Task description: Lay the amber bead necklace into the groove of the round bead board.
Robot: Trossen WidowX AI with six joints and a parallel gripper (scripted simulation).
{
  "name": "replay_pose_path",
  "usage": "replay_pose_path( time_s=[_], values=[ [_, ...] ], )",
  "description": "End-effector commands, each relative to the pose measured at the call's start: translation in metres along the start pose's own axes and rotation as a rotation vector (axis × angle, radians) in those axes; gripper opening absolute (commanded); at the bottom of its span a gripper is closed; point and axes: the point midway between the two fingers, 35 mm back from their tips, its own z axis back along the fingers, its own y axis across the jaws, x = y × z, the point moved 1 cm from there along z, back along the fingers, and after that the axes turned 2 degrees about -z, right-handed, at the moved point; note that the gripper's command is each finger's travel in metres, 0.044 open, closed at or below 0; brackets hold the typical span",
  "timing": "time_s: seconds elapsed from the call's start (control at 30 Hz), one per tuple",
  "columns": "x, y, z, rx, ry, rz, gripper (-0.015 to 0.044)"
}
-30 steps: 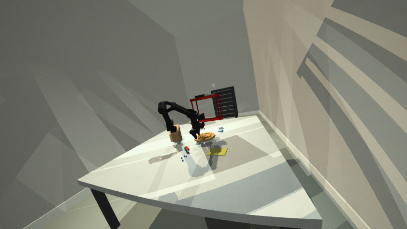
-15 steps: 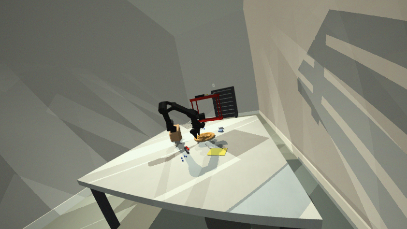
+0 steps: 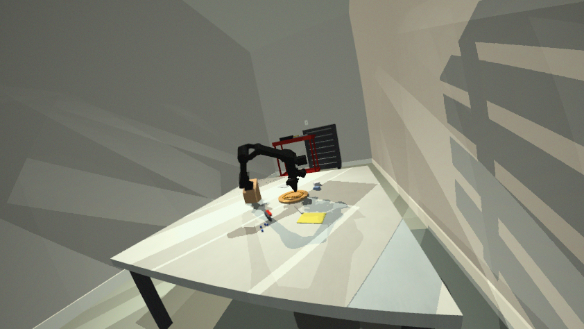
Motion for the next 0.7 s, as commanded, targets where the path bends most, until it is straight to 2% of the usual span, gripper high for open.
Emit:
replay_pose_path(
  time_s=[0.0,0.67],
  values=[
    [0.004,0.001,-0.002,-0.001,0.005,0.018,0.0120],
    [0.004,0.001,-0.026,-0.001,0.003,0.016,0.0120]
  ],
)
